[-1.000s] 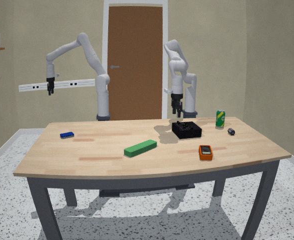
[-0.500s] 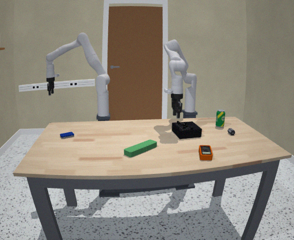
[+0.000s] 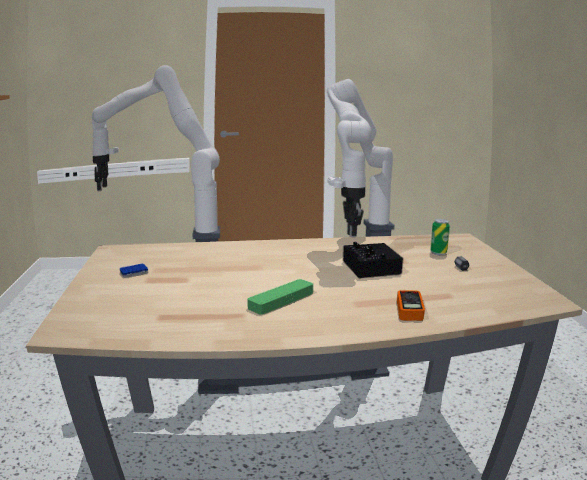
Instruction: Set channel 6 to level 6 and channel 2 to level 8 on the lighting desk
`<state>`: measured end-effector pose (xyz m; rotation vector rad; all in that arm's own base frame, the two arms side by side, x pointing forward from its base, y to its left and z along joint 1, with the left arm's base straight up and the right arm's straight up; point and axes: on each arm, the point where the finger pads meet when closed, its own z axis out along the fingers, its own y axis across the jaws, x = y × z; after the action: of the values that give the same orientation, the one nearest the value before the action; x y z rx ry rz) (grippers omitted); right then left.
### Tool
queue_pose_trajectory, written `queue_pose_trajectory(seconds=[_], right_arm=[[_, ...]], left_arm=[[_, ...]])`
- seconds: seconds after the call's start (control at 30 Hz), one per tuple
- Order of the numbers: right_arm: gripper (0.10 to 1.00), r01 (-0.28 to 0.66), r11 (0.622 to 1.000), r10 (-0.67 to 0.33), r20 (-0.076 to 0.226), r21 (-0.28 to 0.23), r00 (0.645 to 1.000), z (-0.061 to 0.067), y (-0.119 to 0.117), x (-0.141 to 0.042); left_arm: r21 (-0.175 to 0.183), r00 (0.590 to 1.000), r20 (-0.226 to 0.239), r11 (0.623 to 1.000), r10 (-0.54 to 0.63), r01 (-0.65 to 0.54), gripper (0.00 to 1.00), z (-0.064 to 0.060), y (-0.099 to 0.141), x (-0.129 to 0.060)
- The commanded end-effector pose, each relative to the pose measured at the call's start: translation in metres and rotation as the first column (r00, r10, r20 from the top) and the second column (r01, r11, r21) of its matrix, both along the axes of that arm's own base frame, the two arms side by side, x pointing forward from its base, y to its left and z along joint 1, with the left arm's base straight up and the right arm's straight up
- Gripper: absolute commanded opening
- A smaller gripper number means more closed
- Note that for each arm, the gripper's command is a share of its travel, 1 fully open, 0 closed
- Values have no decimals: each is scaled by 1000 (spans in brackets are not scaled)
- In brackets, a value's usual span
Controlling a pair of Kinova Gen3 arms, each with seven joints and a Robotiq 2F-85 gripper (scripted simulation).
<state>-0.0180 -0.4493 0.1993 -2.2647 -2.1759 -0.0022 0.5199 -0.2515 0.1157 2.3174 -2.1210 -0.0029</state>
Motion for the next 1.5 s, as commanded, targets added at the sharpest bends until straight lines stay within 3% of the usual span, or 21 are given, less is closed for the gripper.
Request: queue_pose_trajectory(seconds=[0.0, 0.73, 1.47], right_arm=[[1000, 0, 1000, 0, 0, -2, 1000, 1, 0, 0], [1000, 0, 1000, 0, 0, -2, 1000, 1, 0, 0], [1000, 0, 1000, 0, 0, -2, 1000, 1, 0, 0]], left_arm=[[-1, 1000, 2, 1000, 0, 0, 99, 1, 0, 0], [-1, 1000, 2, 1000, 0, 0, 99, 0, 0, 0], [-1, 1000, 1, 1000, 0, 0, 99, -12, -1, 0]])
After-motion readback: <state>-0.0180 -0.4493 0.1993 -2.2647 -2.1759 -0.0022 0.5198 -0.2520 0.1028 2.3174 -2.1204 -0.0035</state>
